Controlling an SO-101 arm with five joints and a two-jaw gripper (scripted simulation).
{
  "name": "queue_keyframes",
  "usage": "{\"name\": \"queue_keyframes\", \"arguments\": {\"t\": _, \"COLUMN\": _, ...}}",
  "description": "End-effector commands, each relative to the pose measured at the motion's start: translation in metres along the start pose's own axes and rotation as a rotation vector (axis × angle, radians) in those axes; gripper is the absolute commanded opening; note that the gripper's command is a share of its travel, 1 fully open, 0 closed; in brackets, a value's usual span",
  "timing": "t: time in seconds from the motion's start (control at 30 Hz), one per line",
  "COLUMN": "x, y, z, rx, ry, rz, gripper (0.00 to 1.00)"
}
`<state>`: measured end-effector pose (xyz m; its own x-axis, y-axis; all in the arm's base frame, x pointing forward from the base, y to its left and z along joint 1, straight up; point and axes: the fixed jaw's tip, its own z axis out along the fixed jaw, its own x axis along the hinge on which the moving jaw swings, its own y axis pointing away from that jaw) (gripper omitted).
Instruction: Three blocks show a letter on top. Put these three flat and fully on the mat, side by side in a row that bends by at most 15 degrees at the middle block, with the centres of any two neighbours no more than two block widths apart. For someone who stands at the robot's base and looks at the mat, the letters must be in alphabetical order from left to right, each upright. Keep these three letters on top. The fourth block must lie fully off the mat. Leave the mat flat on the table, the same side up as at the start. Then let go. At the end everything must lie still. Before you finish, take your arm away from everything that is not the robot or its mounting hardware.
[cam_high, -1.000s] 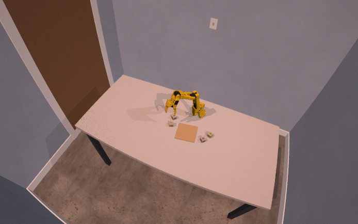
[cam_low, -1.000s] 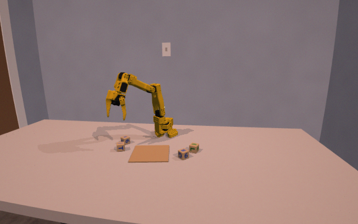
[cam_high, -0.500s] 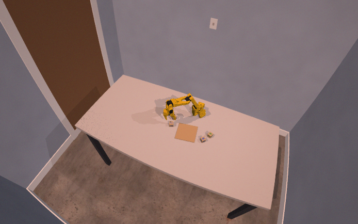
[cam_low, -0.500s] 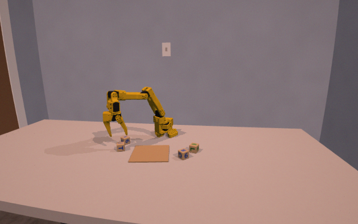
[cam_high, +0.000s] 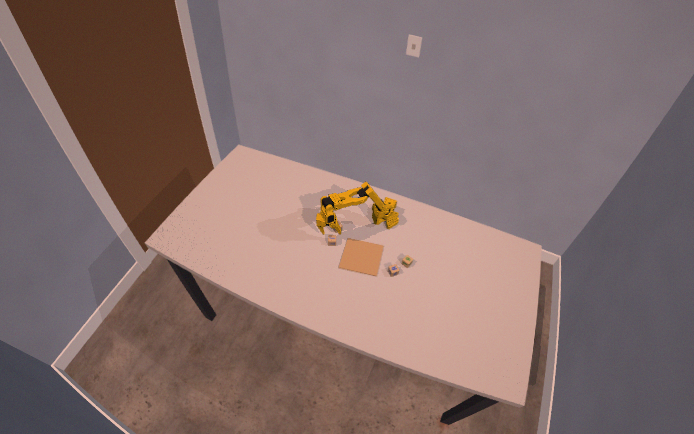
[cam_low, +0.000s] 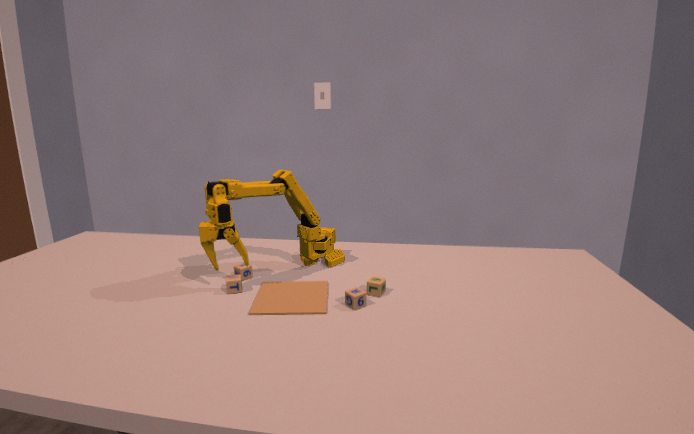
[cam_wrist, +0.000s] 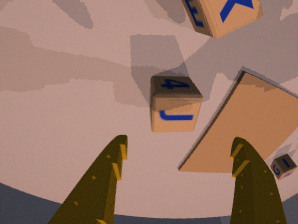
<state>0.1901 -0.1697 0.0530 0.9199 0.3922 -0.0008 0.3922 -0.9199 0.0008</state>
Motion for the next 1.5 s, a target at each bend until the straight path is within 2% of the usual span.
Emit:
{"name": "queue_keyframes", "arguments": {"t": 0.0, "x": 0.004, "y": 0.006, "z": -0.016, "rx": -0.071, "ry": 0.036, "rz": -0.008, "gripper": 0.35}}
{"name": "queue_keyframes", "arguments": {"t": 0.93, "x": 0.006, "y": 0.005, "z": -0.019, "rx": -0.077, "ry": 0.039, "rz": -0.020, "gripper": 0.35}}
{"name": "queue_keyframes", "arguments": {"t": 1.47, "x": 0.007, "y": 0.006, "z": -0.006, "rx": -0.072, "ry": 0.036, "rz": -0.020, "gripper": 0.35}}
